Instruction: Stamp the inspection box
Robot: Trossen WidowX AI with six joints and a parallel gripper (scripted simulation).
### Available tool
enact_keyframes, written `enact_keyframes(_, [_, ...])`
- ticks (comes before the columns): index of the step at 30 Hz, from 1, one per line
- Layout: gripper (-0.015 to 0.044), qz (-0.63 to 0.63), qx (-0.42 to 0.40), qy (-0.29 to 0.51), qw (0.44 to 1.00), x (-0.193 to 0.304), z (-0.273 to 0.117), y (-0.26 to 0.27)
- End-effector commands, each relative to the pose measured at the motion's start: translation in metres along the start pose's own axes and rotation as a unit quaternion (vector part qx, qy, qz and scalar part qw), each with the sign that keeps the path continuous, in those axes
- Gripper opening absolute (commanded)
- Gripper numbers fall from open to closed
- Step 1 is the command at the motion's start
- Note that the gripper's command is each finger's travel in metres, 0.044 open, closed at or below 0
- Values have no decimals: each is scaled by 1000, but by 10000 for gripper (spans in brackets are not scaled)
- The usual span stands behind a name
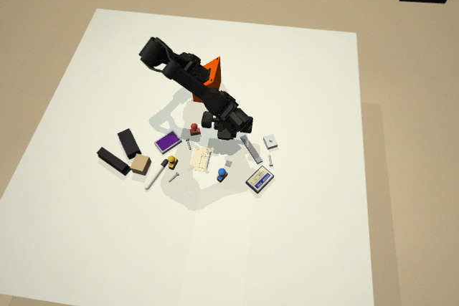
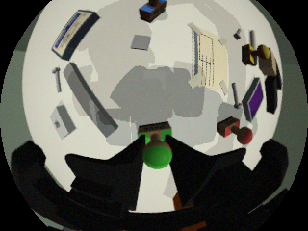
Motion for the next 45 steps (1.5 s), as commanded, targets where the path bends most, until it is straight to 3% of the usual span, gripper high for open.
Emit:
enact_keyframes(1, [0,2,-1,0,1000,0,-2,0])
enact_keyframes(45, [0,1,-2,0,1000,-2,-23,1])
Point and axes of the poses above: the point midway between the two fingers, 35 mm back from their tips, its own z axis out along the fingers, its own y axis across the jaws, x = y × z, the point moved 2 cm from there along -z, back along the fingers, and after that the axes turned 4 degrees about -z, right-handed, at the moved point
